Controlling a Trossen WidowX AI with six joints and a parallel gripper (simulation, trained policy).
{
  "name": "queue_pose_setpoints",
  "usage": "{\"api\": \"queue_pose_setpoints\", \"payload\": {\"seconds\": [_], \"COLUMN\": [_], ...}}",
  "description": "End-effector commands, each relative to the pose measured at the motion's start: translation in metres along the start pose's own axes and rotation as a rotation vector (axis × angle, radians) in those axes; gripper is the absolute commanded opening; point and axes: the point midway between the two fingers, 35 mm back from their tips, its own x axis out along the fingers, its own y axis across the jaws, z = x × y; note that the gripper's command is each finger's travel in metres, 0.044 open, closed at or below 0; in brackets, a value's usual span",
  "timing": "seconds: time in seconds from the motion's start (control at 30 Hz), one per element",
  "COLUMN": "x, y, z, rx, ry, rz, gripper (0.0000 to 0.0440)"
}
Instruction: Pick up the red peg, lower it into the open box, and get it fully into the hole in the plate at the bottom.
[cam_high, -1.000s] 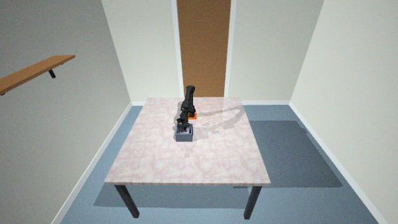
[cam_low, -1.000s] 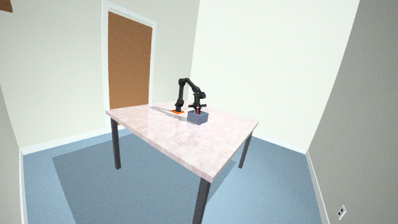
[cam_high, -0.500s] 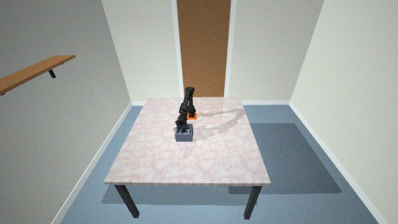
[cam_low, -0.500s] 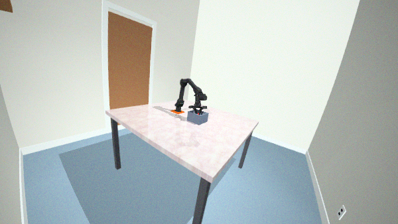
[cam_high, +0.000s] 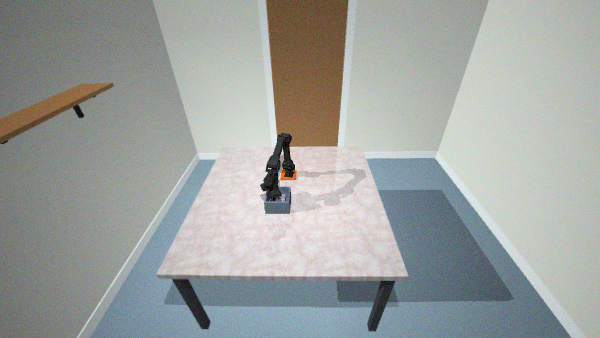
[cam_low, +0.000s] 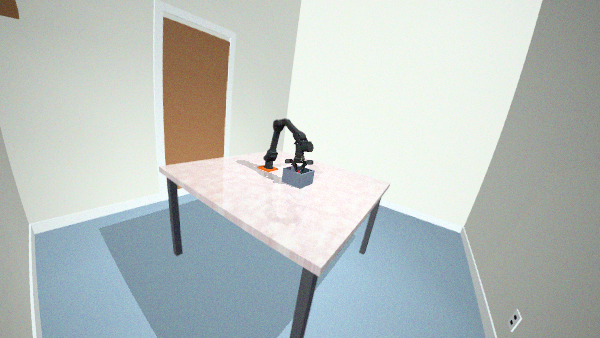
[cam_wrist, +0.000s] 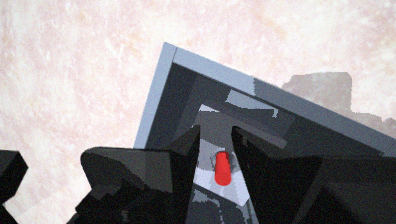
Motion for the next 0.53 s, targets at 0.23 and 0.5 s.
{"api": "queue_pose_setpoints", "payload": {"seconds": [0.23,0.5], "x": [0.002,0.003], "y": [-0.002,-0.009], "z": [0.019,0.036], "rx": [0.001,0.012], "ry": [0.015,0.015], "rz": [-0.029,-0.057], "gripper": [0.0137,0.0138]}}
